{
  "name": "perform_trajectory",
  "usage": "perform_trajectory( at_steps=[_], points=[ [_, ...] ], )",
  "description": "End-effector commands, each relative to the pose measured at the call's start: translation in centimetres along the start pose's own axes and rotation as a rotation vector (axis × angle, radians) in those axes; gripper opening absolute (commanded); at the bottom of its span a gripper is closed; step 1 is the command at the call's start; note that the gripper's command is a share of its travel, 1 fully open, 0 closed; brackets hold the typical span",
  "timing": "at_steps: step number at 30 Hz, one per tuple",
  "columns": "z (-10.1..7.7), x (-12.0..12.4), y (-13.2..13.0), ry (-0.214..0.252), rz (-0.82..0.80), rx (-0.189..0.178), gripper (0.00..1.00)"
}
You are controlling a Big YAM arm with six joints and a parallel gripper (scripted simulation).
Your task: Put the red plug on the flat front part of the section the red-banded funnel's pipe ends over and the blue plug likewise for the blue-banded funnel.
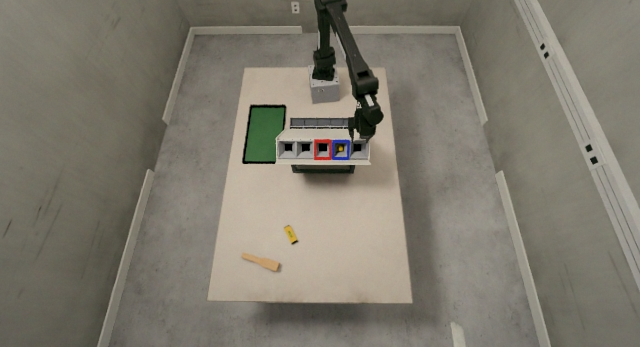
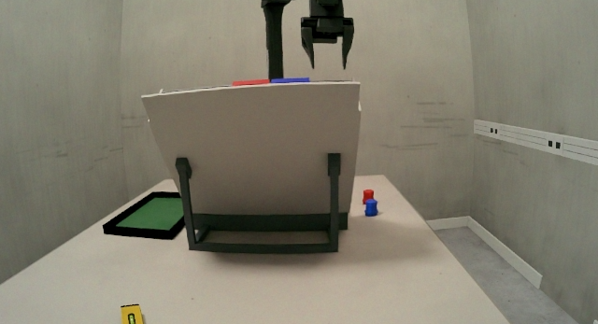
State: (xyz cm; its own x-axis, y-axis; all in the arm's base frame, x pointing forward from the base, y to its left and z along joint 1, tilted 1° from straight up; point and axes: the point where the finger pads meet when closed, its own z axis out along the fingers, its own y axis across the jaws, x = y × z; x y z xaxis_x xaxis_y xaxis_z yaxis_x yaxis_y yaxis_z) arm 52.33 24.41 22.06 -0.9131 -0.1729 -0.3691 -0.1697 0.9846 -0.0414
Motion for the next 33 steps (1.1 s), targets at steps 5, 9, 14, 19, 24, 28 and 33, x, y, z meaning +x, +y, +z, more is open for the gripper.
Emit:
perform_trajectory(
  at_steps=[5, 9, 14, 19, 24, 28, 33],
  points=[
    [-3.6, -2.8, 0.2, -0.079, 0.013, -0.020, 0.59],
    [-3.6, -2.8, 0.2, -0.079, 0.013, -0.020, 0.59],
    [-4.2, -3.3, 0.2, -0.078, 0.013, -0.020, 0.59],
    [-4.9, -3.8, 0.2, -0.078, 0.013, -0.020, 0.59],
    [-5.5, -4.2, 0.2, -0.077, 0.013, -0.020, 0.59],
    [-5.6, -4.3, 0.2, -0.078, 0.013, -0.020, 0.59],
    [-5.7, -4.5, 0.3, -0.078, 0.013, -0.020, 0.59]
  ],
)
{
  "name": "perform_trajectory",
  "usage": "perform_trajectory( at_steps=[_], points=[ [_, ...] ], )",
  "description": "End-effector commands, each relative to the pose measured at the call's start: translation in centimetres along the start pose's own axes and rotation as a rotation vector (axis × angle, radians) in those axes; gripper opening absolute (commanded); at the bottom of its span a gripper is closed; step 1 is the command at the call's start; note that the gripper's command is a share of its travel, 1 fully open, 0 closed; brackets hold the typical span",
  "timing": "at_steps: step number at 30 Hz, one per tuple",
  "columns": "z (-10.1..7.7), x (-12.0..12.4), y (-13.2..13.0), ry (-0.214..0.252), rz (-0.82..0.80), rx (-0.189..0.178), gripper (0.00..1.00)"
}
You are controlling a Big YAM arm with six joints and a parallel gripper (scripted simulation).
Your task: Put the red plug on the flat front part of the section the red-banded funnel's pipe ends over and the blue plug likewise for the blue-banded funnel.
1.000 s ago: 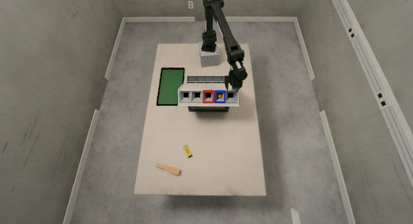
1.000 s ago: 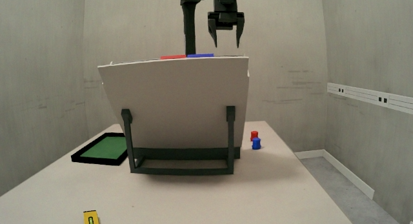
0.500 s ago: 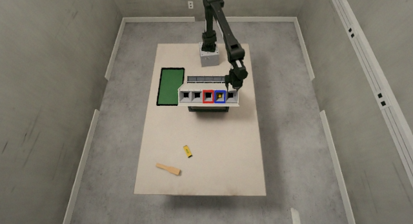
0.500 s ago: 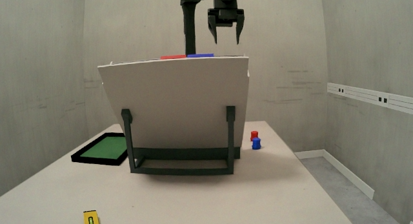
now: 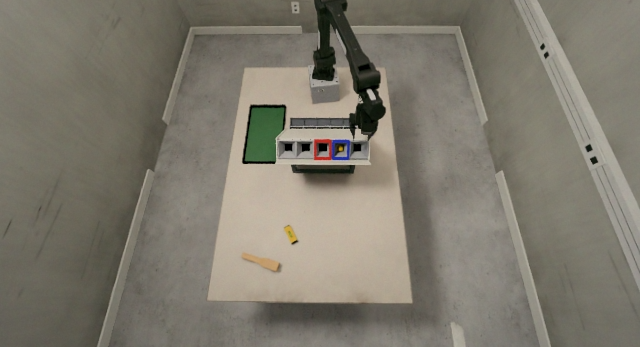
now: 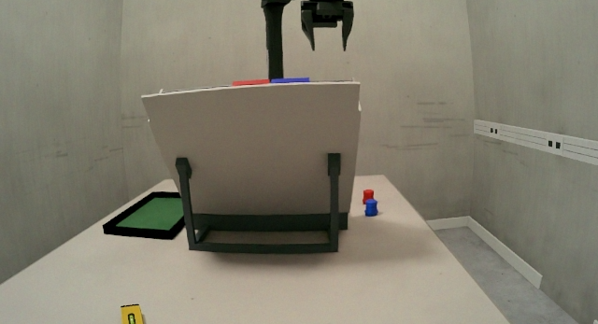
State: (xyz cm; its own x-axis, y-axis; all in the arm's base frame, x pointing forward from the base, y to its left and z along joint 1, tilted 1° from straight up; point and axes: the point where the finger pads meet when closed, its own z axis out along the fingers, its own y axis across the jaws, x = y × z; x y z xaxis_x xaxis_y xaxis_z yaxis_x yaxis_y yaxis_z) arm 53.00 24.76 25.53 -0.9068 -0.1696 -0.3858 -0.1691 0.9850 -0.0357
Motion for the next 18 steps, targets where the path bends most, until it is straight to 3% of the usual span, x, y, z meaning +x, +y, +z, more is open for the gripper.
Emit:
perform_trajectory(
  at_steps=[1, 10, 18],
  points=[
    [-2.7, -2.7, 0.2, -0.060, 0.010, -0.015, 0.59],
    [-2.9, -2.9, 0.2, -0.060, 0.009, -0.015, 0.59],
    [-4.7, 5.7, 0.2, -0.058, 0.009, -0.016, 0.59]
  ],
)
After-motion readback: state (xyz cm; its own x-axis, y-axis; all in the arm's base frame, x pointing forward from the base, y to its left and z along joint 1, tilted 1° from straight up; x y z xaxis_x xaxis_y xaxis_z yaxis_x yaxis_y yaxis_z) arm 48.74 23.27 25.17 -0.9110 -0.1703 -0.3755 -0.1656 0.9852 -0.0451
